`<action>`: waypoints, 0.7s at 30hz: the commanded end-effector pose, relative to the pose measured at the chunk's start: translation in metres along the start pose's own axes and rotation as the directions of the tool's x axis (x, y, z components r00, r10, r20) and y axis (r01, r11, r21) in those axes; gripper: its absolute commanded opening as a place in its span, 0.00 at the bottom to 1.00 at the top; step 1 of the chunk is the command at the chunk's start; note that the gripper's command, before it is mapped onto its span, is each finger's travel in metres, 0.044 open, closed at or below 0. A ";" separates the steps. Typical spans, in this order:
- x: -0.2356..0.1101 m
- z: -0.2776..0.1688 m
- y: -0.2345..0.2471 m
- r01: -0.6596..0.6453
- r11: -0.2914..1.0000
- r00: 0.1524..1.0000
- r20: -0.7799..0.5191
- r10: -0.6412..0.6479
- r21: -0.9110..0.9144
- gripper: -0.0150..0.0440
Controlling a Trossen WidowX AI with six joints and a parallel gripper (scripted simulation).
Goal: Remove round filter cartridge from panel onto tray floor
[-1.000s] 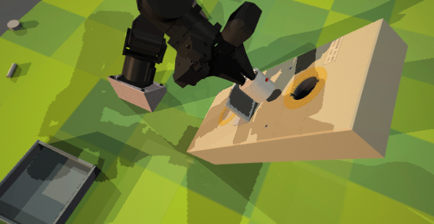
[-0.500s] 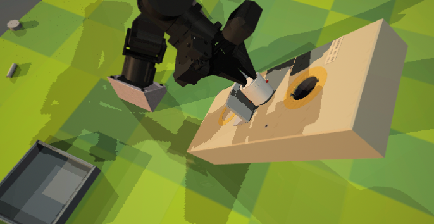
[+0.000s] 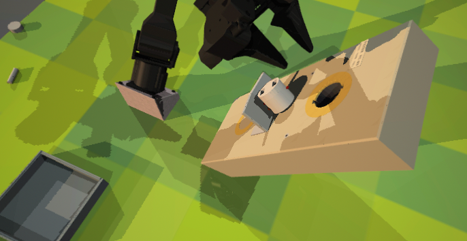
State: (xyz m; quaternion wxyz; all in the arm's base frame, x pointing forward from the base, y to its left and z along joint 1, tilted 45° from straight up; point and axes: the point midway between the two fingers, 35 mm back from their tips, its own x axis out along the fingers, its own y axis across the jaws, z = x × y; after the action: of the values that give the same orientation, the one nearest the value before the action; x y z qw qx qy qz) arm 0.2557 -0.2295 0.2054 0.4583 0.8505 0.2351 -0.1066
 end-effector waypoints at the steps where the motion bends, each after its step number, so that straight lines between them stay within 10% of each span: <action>1: -0.021 0.007 0.025 -0.008 1.000 1.000 0.004 0.008 -0.009 0.77; 5: -0.034 0.009 0.038 -0.010 1.000 1.000 0.005 0.010 -0.014 0.95; 11: -0.019 0.003 0.009 0.088 0.932 0.995 -0.006 -0.097 -0.353 0.77; 21: 0.003 -0.020 -0.057 0.075 0.385 0.935 -0.070 -0.347 -0.920 0.77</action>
State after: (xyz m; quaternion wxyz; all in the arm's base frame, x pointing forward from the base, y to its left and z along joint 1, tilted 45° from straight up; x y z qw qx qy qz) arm 0.2419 -0.2311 0.2096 0.6721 0.6631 0.3267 -0.0431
